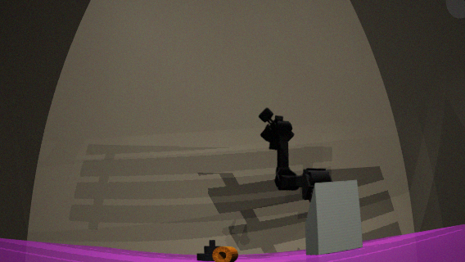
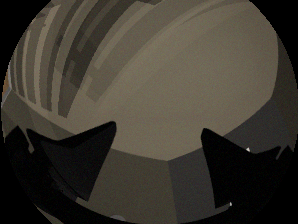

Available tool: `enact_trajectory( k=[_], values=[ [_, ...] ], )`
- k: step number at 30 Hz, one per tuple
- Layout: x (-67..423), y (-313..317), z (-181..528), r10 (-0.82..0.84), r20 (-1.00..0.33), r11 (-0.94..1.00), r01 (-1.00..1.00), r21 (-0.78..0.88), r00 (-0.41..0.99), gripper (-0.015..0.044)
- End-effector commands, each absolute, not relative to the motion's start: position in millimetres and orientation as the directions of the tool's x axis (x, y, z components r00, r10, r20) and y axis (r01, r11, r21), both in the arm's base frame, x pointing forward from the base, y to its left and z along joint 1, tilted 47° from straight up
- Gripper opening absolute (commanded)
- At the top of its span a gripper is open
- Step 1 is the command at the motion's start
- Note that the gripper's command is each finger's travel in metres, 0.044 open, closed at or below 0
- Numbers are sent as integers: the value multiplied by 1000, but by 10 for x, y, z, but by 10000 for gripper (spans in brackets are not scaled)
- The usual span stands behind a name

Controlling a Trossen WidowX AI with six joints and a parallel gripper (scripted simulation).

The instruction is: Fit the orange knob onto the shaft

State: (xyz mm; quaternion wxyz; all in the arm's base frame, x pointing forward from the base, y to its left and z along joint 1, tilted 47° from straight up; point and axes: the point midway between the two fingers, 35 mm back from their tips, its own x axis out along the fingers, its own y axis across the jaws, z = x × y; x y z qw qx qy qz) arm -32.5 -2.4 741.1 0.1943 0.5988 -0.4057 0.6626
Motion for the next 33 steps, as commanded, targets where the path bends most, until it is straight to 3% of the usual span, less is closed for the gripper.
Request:
enact_trajectory(
  k=[1, 9, 16, 25, 33],
  values=[
    [-321, -5, 7411, -222, 953, -588, -752, -299, -206, 426],
    [-17, 1334, 7332, 142, 985, -426, -904, -29, -98, 440],
    [551, 2611, 6855, 472, 878, -205, -959, 198, 80, 440],
    [1568, 3807, 5693, 759, 553, 149, -919, 366, 343, 440],
    [2539, 4316, 4339, 794, 139, 532, -787, 313, 592, 440]
  ],
)
